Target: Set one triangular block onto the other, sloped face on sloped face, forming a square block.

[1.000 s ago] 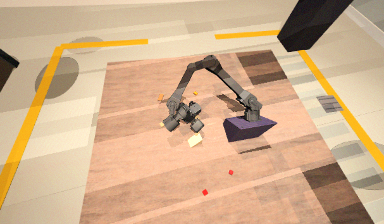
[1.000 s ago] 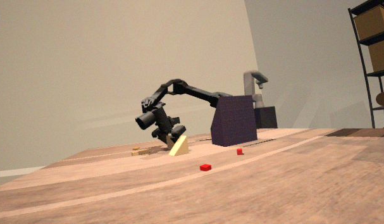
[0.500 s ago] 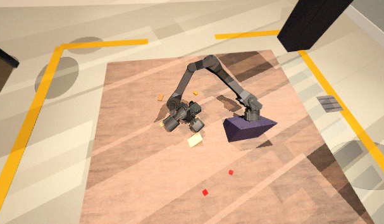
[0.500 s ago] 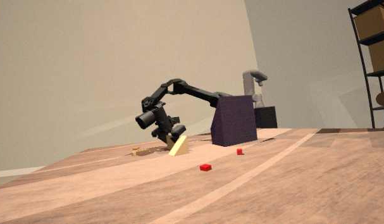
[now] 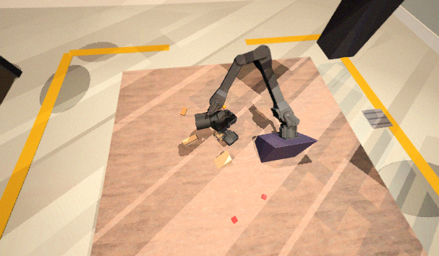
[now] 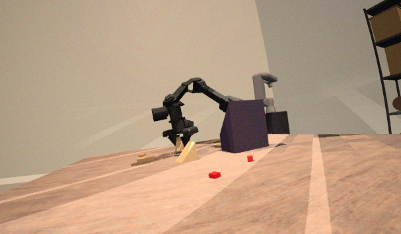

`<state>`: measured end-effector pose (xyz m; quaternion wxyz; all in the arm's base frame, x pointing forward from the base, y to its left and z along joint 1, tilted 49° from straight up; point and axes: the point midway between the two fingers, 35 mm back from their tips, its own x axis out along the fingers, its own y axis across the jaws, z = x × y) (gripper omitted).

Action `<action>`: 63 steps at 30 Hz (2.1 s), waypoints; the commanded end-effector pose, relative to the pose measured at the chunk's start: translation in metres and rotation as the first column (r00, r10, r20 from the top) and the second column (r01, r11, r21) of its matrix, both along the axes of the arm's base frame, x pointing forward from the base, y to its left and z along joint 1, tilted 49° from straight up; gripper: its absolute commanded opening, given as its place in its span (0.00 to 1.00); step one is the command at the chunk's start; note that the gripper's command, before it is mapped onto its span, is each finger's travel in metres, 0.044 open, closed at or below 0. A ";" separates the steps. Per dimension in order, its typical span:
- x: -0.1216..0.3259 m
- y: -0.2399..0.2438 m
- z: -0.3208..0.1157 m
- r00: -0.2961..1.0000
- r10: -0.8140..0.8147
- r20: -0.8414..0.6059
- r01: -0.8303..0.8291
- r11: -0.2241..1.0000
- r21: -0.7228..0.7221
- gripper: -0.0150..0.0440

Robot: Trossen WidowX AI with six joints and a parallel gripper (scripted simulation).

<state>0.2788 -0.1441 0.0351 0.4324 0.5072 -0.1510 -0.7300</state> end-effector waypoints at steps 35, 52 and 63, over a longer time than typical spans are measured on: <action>-0.060 -0.015 0.029 0.649 0.438 0.623 -0.687 0.688 0.232 0.25; -0.056 -0.014 0.028 0.695 0.421 0.583 -0.643 0.726 0.242 0.97; -0.056 -0.014 0.028 0.695 0.421 0.583 -0.643 0.726 0.242 1.00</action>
